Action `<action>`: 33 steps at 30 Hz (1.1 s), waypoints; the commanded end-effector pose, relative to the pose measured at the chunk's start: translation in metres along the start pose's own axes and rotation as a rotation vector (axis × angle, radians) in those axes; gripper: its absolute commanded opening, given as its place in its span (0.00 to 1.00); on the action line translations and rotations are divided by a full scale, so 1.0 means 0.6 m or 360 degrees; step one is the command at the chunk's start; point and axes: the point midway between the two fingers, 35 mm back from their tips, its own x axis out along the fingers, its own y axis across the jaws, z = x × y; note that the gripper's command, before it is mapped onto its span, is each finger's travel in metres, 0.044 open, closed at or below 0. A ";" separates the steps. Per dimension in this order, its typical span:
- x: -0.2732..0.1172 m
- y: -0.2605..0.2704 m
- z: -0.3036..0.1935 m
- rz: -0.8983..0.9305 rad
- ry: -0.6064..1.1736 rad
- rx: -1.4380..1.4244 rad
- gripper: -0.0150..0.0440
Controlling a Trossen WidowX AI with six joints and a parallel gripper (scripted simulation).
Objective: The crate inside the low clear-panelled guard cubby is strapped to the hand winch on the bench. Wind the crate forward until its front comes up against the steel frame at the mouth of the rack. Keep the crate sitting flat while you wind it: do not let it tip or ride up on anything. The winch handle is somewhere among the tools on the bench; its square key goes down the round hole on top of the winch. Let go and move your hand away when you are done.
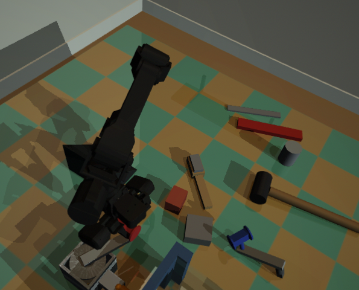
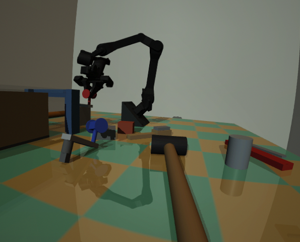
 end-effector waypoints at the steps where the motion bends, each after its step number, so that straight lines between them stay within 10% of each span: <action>1: -0.006 0.005 -0.025 0.0006 0.0034 0.0039 0.25; 33: -0.032 0.006 -0.080 0.0004 0.0037 0.0042 0.25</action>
